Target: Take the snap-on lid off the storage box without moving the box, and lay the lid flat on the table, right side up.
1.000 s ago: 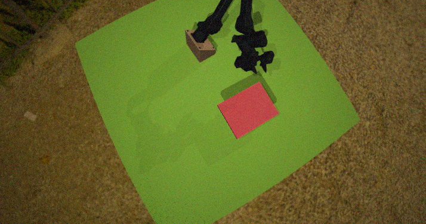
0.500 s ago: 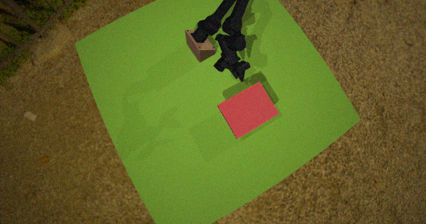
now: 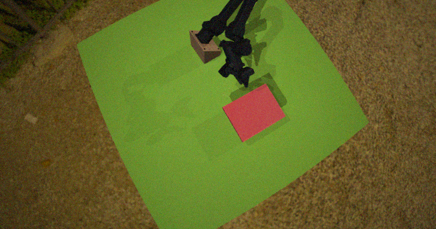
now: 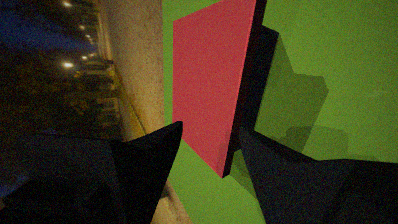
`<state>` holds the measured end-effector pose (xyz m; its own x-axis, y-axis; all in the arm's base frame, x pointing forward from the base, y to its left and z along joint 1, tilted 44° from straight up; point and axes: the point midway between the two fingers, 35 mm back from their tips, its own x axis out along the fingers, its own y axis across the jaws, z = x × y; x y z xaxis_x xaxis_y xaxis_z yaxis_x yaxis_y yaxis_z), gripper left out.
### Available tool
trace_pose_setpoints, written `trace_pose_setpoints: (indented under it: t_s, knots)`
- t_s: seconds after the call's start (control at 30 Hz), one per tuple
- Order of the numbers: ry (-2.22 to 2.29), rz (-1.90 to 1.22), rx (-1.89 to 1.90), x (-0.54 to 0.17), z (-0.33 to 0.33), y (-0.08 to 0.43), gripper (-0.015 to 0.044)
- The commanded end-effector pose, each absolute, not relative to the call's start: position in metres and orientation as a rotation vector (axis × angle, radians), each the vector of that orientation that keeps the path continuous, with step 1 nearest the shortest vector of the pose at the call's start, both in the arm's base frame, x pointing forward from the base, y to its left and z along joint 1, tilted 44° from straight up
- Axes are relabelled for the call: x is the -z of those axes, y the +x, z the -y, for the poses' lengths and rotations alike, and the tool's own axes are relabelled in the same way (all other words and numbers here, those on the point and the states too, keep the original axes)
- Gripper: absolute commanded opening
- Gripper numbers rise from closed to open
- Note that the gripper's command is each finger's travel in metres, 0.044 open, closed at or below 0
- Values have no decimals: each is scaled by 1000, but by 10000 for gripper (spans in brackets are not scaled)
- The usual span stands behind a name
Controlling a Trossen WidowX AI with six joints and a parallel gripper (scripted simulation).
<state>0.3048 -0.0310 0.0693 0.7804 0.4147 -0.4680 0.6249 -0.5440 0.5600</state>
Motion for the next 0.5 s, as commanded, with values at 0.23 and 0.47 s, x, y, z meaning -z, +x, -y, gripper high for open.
trace_pose_setpoints:
  t_s: [0.23, 0.47]
  knots:
    - [2240, -785, 386, -46, 10, 298, 235]
    - [2238, -787, 388, -42, 7, 306, 235]
